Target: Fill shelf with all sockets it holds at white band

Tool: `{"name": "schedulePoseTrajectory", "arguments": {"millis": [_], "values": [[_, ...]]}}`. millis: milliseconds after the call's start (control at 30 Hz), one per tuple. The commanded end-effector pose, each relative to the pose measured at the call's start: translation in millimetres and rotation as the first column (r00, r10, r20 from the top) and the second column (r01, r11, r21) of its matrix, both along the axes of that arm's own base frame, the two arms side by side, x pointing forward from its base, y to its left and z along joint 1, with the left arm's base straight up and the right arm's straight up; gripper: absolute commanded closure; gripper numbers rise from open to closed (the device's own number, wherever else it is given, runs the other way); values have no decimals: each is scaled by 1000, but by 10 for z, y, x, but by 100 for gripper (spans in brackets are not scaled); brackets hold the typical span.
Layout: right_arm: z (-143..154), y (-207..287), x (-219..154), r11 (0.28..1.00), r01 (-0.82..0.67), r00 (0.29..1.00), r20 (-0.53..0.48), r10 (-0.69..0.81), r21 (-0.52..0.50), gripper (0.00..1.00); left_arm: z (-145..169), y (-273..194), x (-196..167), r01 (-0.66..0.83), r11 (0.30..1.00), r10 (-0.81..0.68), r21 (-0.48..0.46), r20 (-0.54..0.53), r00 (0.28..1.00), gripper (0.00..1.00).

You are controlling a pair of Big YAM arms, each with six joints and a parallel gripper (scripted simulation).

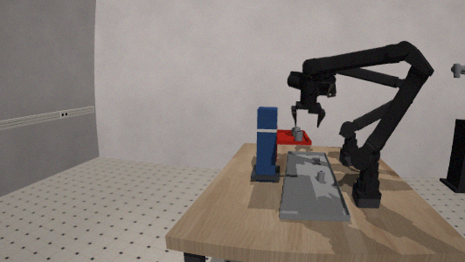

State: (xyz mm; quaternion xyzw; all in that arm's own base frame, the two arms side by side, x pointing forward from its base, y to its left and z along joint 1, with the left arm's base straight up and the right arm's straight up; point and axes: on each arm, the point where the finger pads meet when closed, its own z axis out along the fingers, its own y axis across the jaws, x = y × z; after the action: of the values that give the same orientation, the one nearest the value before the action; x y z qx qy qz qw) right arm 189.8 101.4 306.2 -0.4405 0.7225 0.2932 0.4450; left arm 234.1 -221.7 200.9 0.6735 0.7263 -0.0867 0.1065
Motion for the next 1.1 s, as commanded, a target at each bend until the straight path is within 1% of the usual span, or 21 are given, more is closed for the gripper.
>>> {"name": "schedulePoseTrajectory", "arguments": {"millis": [0, 167, 300, 400, 500, 567, 733, 800, 833, 1067], "values": [[346, -61, 104, 1000, 10, 997, 72, -9, -19, 35, 399, -26, 111, 1, 999, 2, -48, 65, 998, 0], [346, -61, 104, 1000, 10, 997, 72, -9, -19, 35, 525, 17, 95, 3, 999, 1, -51, 66, 998, 0], [346, -61, 104, 1000, 10, 997, 72, -9, -19, 35, 533, 26, 99, 2, 999, 1, -47, 62, 998, 0], [346, -61, 104, 1000, 10, 997, 72, -9, -19, 35, 516, 37, 197, 5, 999, -3, -37, 50, 999, 0], [346, -61, 104, 1000, 10, 997, 72, -9, -19, 35, 680, 34, 193, -4, 998, 11, -70, 97, 995, 0], [346, -61, 104, 1000, 10, 997, 72, -9, -19, 35, 687, 31, 64, -7, 996, 17, -85, 119, 993, 0], [346, -61, 104, 1000, 10, 997, 72, -9, -19, 35, 966, -15, -147, 5, 989, 30, -151, 226, 974, 0], [346, -61, 104, 1000, 10, 997, 72, -9, -19, 35, 966, -15, -147, 5, 989, 30, -151, 226, 974, 0], [346, -61, 104, 1000, 10, 997, 72, -9, -19, 35, 983, -10, -213, 10, 987, 30, -159, 245, 969, 0], [346, -61, 104, 1000, 10, 997, 72, -9, -19, 35, 1460, -49, -520, 65, 967, 46, -248, 416, 908, 0]]}}
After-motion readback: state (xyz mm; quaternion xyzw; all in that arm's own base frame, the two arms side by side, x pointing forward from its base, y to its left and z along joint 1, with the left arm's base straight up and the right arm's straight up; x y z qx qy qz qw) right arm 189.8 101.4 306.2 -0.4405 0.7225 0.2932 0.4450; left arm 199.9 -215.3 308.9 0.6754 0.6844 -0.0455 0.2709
